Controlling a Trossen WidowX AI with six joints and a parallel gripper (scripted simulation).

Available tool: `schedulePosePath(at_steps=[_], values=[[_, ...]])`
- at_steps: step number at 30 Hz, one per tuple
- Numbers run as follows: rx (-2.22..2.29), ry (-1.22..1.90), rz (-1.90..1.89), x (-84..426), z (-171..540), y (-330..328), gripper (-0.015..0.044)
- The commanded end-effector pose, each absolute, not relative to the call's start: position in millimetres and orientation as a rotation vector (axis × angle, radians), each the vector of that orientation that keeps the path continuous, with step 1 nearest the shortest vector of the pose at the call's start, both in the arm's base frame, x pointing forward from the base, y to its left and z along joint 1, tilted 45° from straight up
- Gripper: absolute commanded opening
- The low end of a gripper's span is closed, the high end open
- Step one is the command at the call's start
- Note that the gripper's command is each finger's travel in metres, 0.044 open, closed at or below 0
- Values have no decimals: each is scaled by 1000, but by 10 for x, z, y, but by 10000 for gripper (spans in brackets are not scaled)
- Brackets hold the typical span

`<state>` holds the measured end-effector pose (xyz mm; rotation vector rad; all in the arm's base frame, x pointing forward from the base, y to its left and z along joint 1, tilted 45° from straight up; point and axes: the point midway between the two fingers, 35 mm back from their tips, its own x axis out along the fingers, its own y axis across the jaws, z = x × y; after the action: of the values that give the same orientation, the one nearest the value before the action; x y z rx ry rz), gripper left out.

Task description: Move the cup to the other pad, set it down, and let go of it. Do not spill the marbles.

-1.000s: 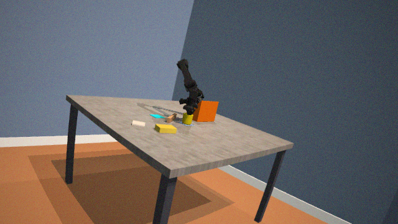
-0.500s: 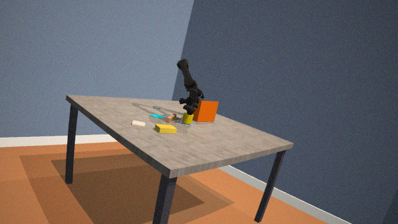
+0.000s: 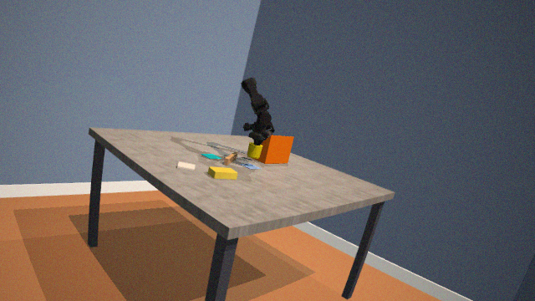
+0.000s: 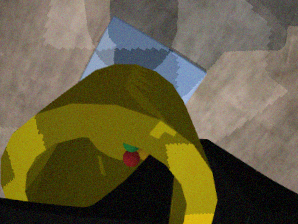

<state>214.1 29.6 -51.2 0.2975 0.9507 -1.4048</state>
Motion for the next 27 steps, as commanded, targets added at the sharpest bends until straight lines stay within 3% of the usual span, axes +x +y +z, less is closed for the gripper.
schedulePosePath(at_steps=[1,27], values=[[313,947,-1402,2153,-432,370,0],[305,948,-1401,2200,-388,271,0]])
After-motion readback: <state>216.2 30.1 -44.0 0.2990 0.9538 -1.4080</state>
